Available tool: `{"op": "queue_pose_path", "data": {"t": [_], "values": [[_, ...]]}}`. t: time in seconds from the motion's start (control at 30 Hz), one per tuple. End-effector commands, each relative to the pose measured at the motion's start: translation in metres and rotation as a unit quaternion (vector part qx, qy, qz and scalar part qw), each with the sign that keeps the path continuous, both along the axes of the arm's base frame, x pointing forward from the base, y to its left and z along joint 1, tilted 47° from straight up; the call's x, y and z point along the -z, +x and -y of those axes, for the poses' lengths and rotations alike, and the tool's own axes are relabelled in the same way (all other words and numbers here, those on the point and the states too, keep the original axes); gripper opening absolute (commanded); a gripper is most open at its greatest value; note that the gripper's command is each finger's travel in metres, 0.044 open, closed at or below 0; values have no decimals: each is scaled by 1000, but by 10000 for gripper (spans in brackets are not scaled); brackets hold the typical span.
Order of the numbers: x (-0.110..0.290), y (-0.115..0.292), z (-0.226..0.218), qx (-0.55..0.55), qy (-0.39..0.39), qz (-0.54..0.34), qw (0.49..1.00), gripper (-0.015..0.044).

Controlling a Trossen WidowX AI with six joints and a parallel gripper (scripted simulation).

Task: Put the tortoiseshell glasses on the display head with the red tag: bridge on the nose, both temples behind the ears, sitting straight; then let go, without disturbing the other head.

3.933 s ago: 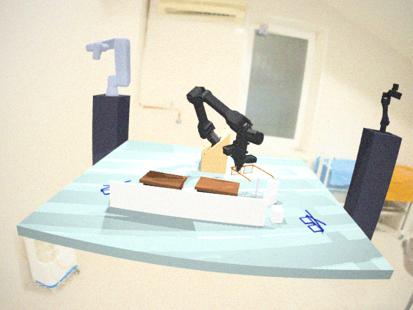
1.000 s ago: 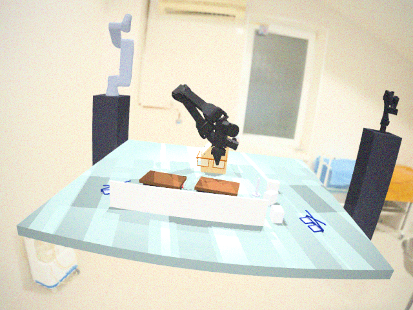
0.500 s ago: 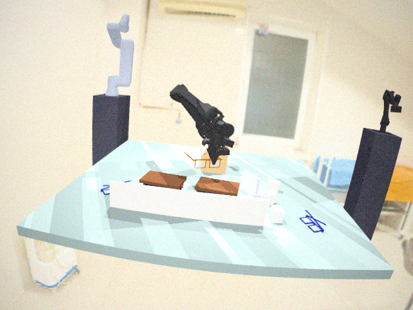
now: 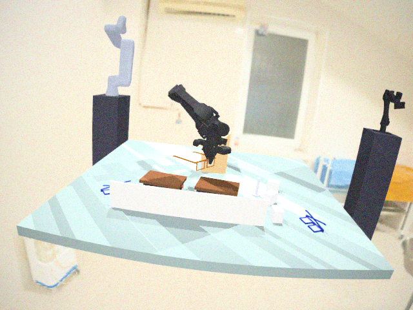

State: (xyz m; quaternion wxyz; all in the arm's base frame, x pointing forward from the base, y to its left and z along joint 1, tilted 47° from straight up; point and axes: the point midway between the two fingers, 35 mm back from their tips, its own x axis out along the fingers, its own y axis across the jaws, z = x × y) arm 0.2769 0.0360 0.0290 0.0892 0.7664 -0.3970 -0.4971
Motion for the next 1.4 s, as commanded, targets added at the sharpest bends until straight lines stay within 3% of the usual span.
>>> {"op": "queue_pose_path", "data": {"t": [0.0, 1.37], "values": [[-4, -1, 4, -42, -15, -41, 998, 0], [20, 9, 26, -48, -13, -47, 998, 0]]}}
